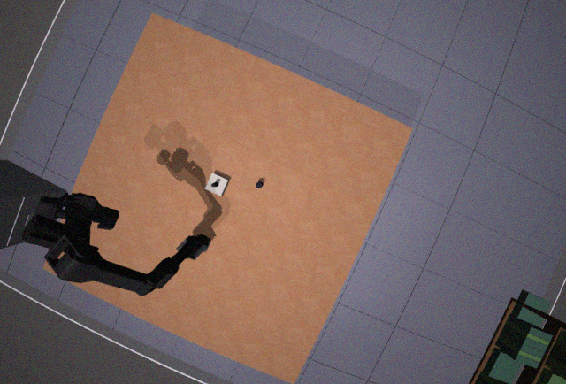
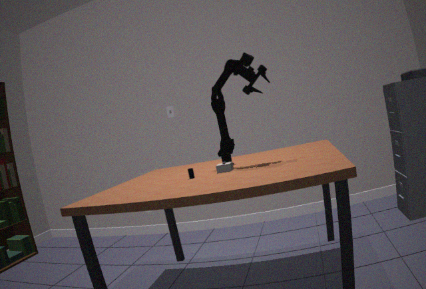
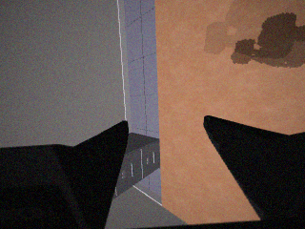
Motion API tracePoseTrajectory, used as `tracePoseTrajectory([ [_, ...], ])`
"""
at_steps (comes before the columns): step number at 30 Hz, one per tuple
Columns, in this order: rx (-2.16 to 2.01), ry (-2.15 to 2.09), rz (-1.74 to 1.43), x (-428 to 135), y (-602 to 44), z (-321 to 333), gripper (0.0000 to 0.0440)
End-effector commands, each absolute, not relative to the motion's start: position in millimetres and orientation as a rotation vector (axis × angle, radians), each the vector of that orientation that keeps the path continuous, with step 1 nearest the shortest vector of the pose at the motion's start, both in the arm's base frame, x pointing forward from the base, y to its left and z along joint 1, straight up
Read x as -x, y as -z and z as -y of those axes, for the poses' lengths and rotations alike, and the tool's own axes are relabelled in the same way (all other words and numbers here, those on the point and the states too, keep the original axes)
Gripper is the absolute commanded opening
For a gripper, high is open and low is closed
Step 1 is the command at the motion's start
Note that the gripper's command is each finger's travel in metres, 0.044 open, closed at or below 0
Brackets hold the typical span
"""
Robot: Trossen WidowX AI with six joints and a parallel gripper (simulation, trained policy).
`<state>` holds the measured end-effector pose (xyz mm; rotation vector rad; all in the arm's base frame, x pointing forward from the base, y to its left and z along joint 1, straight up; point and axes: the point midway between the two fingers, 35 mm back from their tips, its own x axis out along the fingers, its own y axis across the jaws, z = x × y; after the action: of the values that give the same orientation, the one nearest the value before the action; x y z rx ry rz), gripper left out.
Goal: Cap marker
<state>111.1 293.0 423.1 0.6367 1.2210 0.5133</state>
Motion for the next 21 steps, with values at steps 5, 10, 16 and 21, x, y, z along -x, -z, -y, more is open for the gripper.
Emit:
tracePoseTrajectory([
  [5,-0.667,-0.432,-1.226,-130,-416,-284,0.0339],
  [10,-0.686,-0.378,-1.226,-143,-412,-278,0.0339],
  [16,-0.709,-0.313,-1.225,-158,-407,-269,0.0339],
  [21,-0.728,-0.259,-1.224,-170,-403,-262,0.0340],
])
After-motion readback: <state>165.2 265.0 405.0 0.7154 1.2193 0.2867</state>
